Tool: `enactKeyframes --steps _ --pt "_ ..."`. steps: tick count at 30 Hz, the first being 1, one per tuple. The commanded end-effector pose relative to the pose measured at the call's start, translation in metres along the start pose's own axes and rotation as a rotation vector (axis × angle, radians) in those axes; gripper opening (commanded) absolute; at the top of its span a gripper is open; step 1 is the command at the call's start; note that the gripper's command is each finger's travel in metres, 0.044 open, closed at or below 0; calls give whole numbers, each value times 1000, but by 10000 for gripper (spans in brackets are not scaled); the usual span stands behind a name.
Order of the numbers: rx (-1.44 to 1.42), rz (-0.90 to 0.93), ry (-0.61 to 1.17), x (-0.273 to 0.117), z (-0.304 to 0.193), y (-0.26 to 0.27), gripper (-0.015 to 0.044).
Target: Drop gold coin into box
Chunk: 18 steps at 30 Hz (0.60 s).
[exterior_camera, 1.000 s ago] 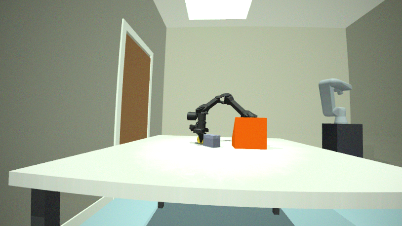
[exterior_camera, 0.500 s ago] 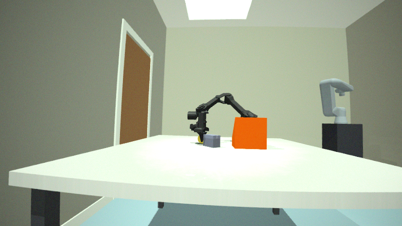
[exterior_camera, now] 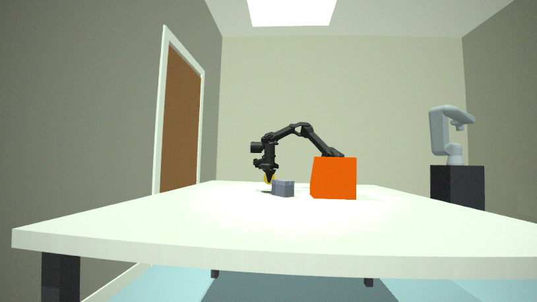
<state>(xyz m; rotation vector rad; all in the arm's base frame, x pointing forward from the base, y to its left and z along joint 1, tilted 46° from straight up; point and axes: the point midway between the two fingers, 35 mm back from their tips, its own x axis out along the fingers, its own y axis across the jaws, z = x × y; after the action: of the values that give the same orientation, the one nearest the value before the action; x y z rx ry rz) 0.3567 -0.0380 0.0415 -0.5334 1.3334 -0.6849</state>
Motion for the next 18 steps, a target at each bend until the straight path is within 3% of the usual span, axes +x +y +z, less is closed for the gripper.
enactKeyframes --steps 1,18 --pt "11 8 -10 -13 3 0 0" --pt "11 4 -10 -52 0 -2 0"
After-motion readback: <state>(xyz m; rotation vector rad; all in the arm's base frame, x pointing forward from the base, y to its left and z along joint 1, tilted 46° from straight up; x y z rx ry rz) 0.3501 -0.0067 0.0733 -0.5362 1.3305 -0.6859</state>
